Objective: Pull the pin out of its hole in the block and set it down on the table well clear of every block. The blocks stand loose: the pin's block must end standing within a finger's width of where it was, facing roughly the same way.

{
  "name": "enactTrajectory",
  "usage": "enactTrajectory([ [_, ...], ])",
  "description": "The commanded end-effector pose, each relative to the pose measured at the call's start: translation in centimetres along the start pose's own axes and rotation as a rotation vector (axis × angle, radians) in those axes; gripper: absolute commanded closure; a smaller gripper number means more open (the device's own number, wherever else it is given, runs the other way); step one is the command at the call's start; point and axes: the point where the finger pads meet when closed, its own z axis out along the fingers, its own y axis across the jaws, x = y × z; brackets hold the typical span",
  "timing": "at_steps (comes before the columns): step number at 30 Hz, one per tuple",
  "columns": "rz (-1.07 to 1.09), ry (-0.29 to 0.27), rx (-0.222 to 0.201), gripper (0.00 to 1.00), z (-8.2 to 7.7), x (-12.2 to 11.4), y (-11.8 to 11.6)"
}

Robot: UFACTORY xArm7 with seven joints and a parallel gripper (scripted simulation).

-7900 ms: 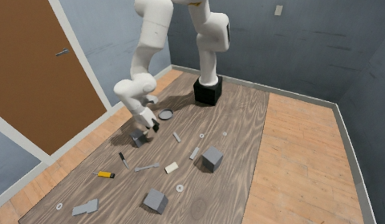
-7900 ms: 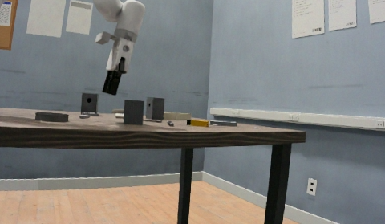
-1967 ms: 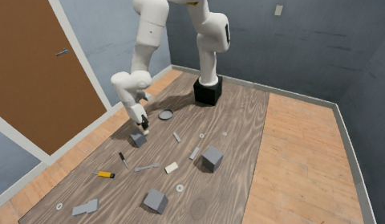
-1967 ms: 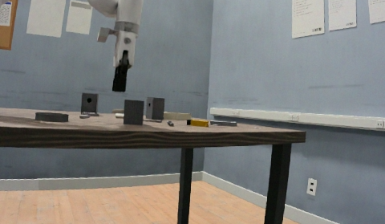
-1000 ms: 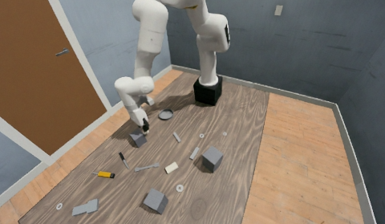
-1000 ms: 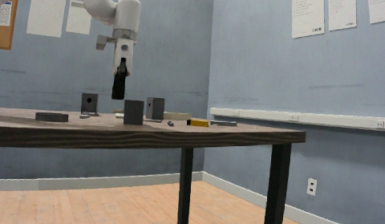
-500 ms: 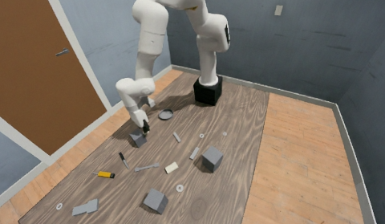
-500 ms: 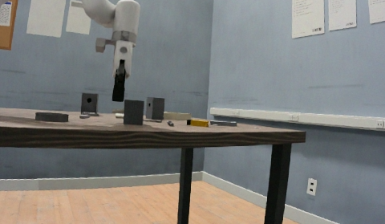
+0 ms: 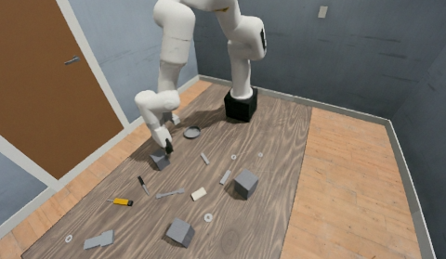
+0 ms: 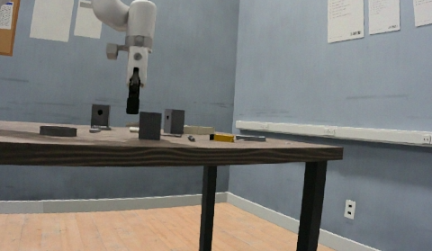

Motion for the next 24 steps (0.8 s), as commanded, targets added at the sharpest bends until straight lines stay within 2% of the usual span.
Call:
enactTrajectory([
  [1,0.005,-0.006,-0.001,0.53,-0.1,-0.2,0.0],
  [7,0.005,-0.006,0.000,0.53,-0.1,-0.2,0.0],
  [14,0.009,-0.006,0.004,0.53,1.3,-0.1,-0.1],
  [24,0.009,-0.006,0.004,0.53,1.3,-0.1,-0.1],
])
